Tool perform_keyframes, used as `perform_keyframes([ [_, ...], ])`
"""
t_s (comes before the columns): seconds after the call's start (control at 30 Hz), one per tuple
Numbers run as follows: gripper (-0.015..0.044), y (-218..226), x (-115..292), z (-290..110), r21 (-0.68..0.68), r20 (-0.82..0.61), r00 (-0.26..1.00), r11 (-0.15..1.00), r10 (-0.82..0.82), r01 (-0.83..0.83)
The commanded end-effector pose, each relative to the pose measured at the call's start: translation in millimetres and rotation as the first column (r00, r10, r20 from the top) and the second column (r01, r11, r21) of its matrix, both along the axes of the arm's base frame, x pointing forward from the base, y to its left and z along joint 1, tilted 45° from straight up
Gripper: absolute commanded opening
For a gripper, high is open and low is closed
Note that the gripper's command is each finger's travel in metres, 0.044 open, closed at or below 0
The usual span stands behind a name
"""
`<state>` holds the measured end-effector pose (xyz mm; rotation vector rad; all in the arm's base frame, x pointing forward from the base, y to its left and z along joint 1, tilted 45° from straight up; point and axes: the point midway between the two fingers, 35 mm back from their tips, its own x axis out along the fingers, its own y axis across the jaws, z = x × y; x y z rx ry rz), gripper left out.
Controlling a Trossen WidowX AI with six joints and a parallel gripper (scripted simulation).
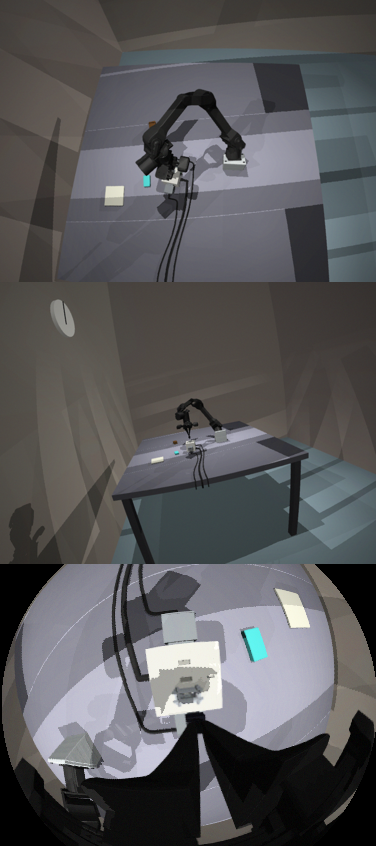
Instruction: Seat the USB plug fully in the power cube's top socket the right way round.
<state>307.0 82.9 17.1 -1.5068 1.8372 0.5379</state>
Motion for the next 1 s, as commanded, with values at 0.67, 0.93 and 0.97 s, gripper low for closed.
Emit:
perform_keyframes([
  [0.67, 0.0000, -0.8, -1.1, -3.7, 0.026, 0.000, 1.000, 1.000, 0.003, -0.003],
  [0.93, 0.0000, -1.1, -1.1, -4.7, 0.034, 0.002, 1.000, 0.999, 0.004, -0.004],
  [0.97, 0.0000, -1.1, -1.1, -4.8, 0.035, 0.002, 1.000, 0.999, 0.004, -0.004],
])
